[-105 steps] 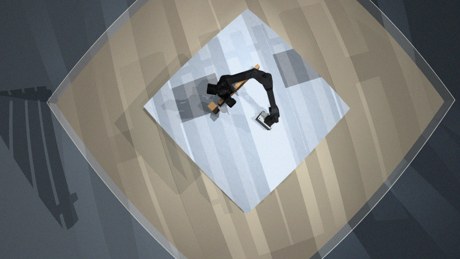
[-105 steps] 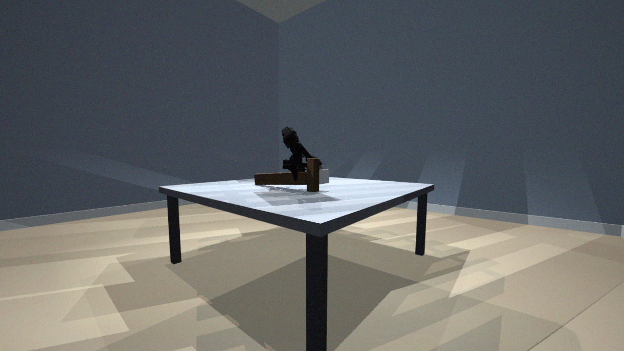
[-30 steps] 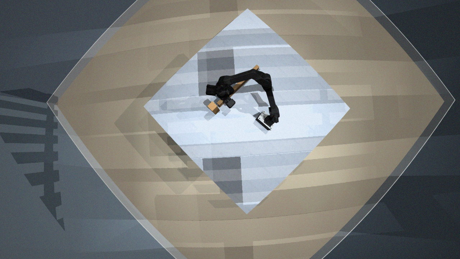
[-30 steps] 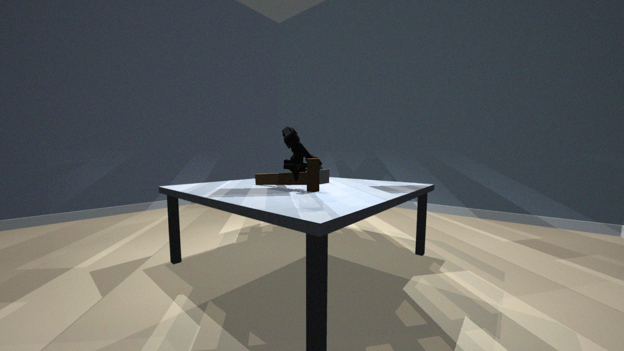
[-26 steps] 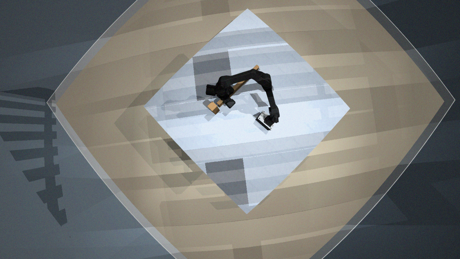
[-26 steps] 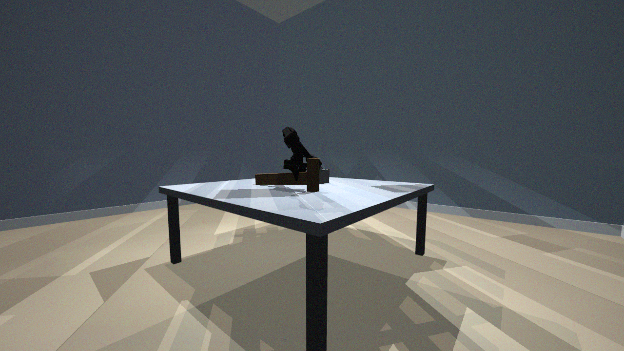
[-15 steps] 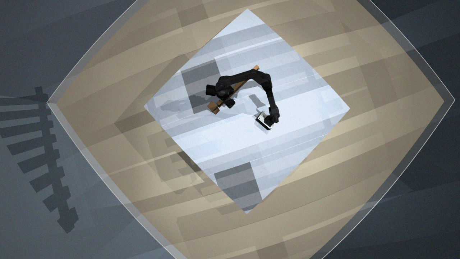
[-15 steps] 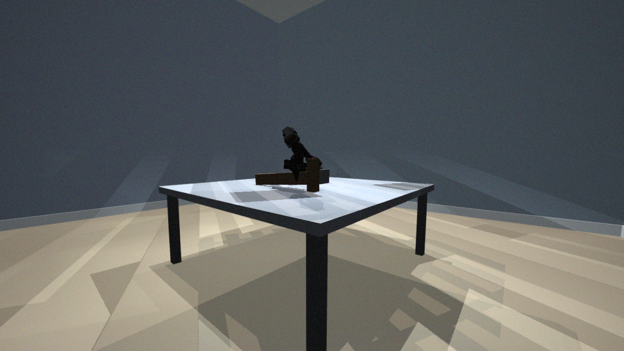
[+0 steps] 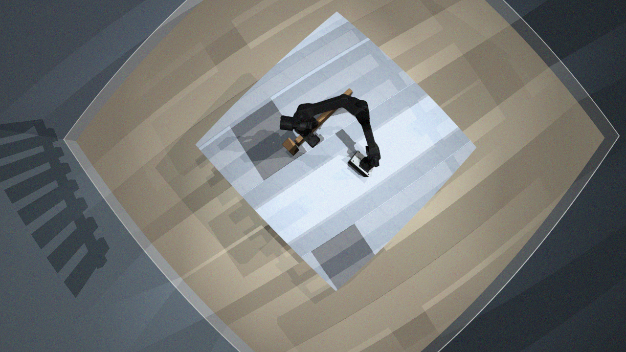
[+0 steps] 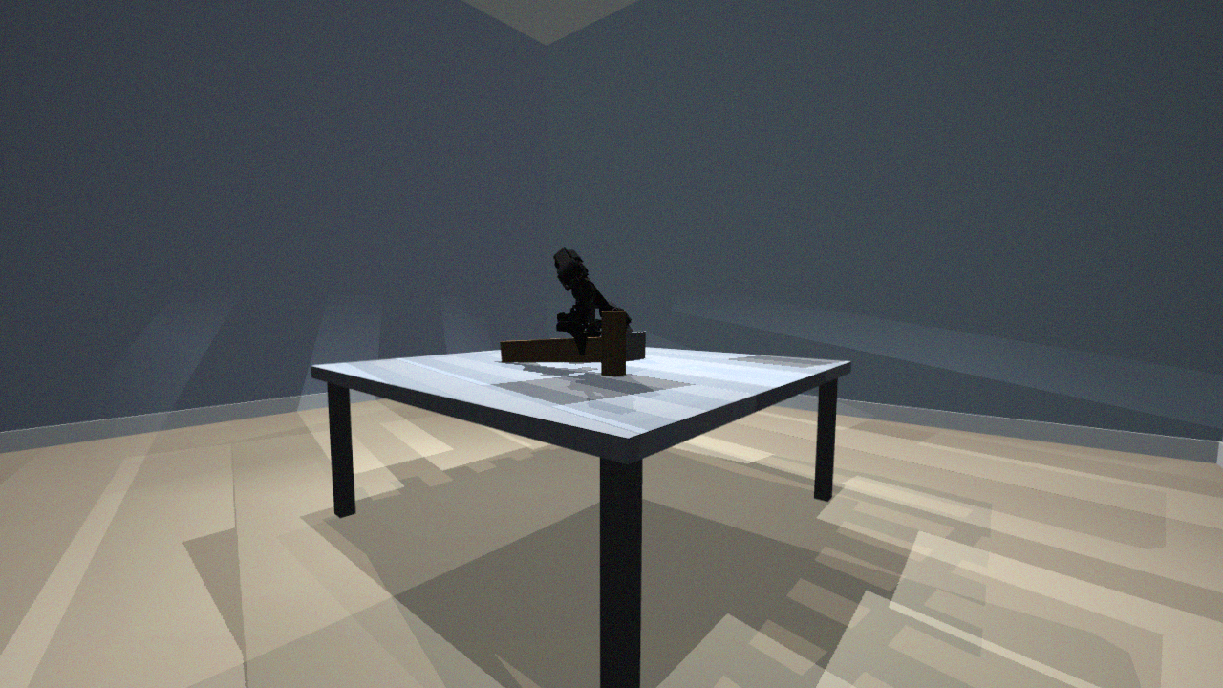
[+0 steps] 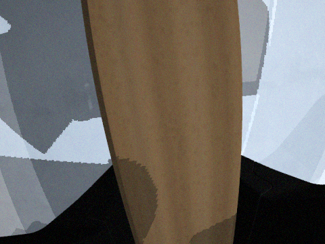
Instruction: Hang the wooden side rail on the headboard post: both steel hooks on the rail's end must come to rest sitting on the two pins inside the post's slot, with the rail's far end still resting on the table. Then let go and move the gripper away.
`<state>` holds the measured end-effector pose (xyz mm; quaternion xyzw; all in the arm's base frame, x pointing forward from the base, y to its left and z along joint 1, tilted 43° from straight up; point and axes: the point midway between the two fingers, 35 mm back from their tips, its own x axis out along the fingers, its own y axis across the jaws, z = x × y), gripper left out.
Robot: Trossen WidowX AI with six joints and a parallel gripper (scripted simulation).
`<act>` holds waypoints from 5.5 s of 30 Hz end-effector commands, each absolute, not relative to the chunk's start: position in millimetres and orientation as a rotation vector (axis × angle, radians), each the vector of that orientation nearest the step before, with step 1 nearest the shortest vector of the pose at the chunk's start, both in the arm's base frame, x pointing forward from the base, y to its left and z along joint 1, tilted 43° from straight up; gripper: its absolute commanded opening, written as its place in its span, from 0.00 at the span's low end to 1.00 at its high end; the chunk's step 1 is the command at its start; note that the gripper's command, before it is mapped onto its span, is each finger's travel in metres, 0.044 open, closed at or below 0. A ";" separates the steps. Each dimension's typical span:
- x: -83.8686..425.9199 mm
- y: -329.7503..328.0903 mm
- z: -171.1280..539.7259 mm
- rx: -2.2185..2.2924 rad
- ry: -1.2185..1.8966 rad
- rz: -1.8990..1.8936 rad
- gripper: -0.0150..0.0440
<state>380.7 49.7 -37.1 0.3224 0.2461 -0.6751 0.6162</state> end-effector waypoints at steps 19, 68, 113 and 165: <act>380.9 56.0 -37.7 0.749 0.569 -1.547 0.25; 382.5 59.2 -41.0 0.749 0.569 -1.546 0.25; 382.4 57.5 -44.7 0.749 0.569 -1.546 0.25; 382.2 51.7 -51.1 0.749 0.568 -1.546 0.25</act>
